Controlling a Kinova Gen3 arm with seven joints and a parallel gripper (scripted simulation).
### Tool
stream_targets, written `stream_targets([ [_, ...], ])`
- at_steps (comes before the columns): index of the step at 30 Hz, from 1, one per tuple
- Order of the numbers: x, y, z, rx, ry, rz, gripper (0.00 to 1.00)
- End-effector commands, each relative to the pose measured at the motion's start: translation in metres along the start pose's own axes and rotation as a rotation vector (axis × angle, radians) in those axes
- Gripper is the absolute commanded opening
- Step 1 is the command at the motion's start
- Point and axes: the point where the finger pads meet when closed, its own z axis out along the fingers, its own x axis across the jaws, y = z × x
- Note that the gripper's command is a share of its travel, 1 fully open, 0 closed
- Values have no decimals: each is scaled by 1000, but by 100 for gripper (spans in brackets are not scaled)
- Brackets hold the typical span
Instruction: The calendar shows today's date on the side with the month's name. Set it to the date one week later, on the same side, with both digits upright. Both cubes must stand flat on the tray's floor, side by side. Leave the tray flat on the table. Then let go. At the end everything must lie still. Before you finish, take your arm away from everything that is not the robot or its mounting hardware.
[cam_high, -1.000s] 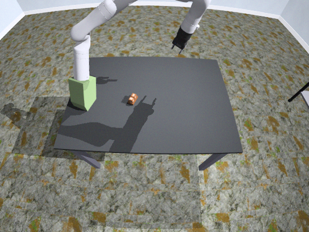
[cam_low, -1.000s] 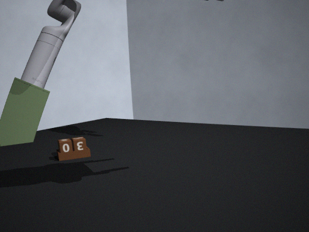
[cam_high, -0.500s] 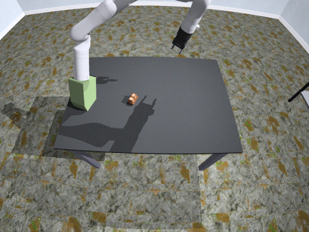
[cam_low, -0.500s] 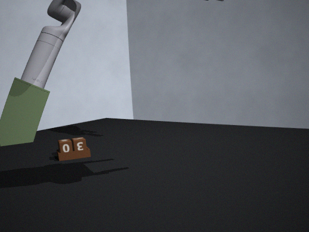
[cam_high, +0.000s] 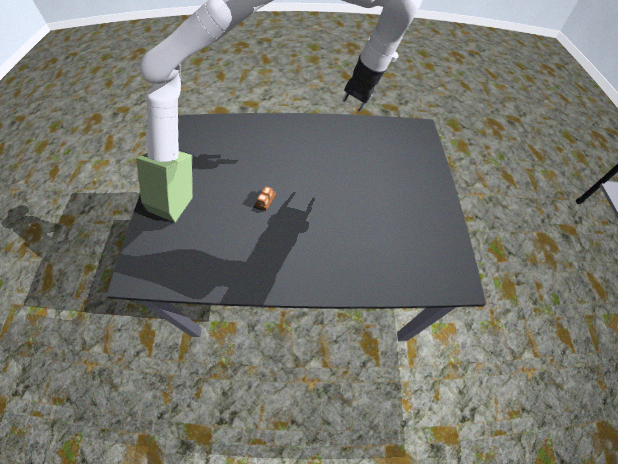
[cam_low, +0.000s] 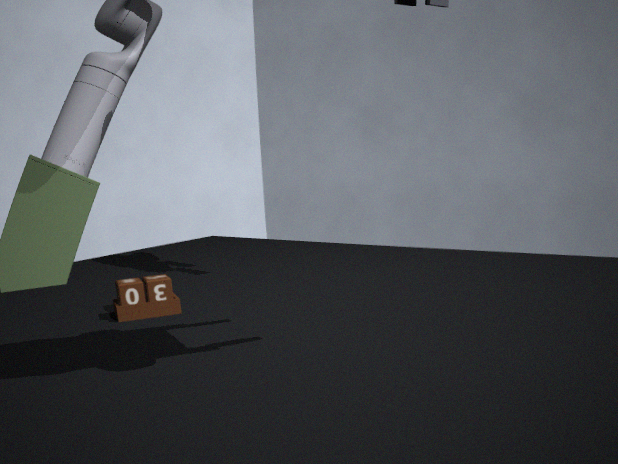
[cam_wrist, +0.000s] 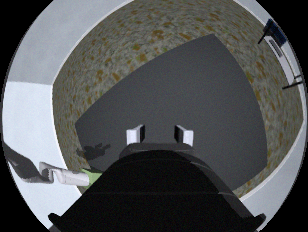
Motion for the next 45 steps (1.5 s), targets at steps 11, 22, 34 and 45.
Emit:
stream_targets([
  [11, 14, 40, 23, 99, 56, -29, 100],
  [22, 17, 101, 64, 171, 161, -59, 100],
  [34, -33, 203, 134, 125, 280, -67, 100],
  [45, -94, 256, 175, 40, 289, -72, 100],
])
